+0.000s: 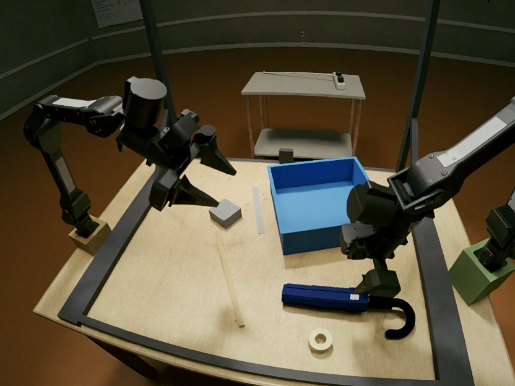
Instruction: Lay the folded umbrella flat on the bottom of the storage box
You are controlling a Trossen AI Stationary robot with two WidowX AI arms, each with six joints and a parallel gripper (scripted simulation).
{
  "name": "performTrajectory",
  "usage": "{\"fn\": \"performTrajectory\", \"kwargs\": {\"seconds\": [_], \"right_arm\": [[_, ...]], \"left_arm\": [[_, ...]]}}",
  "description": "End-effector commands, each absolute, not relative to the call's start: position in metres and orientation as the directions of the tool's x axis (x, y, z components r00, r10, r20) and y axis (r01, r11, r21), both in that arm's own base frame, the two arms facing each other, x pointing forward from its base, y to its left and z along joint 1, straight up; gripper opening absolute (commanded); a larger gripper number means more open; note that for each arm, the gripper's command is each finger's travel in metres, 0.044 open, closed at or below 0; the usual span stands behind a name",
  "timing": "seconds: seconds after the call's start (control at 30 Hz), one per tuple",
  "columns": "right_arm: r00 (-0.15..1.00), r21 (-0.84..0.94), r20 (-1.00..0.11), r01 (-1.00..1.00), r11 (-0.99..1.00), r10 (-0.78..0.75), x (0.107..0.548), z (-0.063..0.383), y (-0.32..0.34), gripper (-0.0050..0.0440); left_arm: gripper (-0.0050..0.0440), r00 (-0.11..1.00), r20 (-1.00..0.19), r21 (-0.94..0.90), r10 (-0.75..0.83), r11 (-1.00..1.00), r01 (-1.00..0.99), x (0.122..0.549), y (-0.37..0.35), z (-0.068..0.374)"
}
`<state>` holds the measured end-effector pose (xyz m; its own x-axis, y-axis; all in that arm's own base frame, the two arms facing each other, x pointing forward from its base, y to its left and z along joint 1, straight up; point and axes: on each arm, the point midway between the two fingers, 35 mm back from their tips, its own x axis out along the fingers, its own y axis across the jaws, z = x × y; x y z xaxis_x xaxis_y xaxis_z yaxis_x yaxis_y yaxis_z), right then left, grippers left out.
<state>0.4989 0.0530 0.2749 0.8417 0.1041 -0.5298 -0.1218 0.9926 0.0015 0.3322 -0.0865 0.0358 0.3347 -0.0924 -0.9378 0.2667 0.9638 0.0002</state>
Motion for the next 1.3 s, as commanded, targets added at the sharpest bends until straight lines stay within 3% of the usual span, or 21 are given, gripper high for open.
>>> {"fn": "performTrajectory", "kwargs": {"seconds": [0.0, 0.27, 1.27], "right_arm": [[0.858, -0.001, -0.502, -0.124, 0.992, 0.107, 0.497, 0.29, 0.053, 0.04], [0.858, -0.001, -0.502, -0.124, 0.992, 0.107, 0.497, 0.29, 0.053, 0.04], [0.858, -0.001, -0.502, -0.124, 0.992, 0.107, 0.497, 0.29, 0.053, 0.04]], "left_arm": [[0.0393, 0.321, -0.94, -0.002, -0.113, 0.946, 0.325, 0.332, -0.081, 0.022], [0.0393, 0.302, -0.941, -0.003, -0.154, 0.894, 0.449, 0.334, -0.072, -0.004], [0.0393, 0.315, -0.937, 0.003, -0.154, 0.895, 0.447, 0.348, -0.079, -0.028]]}}
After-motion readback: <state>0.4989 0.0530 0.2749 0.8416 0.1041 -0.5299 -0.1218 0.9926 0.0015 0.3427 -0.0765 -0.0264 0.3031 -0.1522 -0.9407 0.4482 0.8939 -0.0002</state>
